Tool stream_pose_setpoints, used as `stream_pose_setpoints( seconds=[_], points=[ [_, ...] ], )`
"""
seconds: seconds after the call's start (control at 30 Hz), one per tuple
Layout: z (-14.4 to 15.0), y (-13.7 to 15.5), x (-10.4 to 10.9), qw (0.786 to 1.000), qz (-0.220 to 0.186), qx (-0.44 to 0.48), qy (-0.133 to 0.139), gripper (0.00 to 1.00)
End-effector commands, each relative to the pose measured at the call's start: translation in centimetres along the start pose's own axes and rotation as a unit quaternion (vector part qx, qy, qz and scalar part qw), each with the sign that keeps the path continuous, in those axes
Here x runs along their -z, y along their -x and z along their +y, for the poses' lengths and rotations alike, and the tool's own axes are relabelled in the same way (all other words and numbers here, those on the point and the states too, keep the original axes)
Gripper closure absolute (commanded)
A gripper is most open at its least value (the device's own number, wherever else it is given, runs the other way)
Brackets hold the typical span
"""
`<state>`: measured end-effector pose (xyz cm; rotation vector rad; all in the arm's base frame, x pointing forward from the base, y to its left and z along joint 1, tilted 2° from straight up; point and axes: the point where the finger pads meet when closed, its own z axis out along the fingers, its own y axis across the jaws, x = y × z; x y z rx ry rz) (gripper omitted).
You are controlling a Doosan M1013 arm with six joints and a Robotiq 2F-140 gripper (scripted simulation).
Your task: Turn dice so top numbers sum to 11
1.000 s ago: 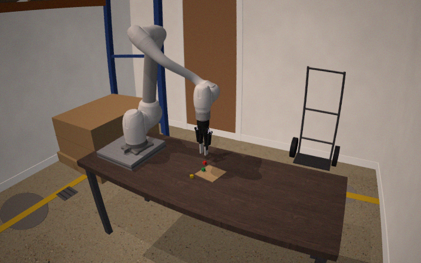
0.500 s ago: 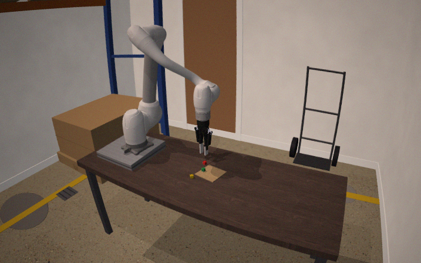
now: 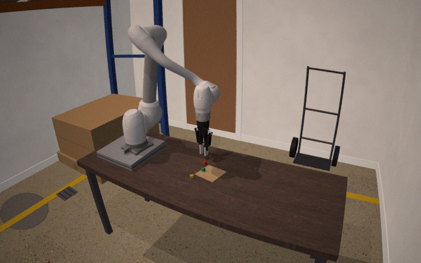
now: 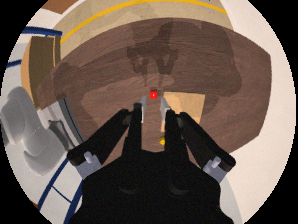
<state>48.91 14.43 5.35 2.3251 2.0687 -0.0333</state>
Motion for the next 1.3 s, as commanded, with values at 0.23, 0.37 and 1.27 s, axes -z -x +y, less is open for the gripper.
stream_pose_setpoints(
  seconds=[0.23,0.37,1.27],
  points=[
    [0.0,0.0,-1.3,1.000,0.000,0.000,0.000,0.79],
    [0.0,0.0,-1.7,1.000,0.000,0.000,0.000,0.79],
    [0.0,0.0,-4.6,1.000,0.000,0.000,0.000,0.79]
  ],
)
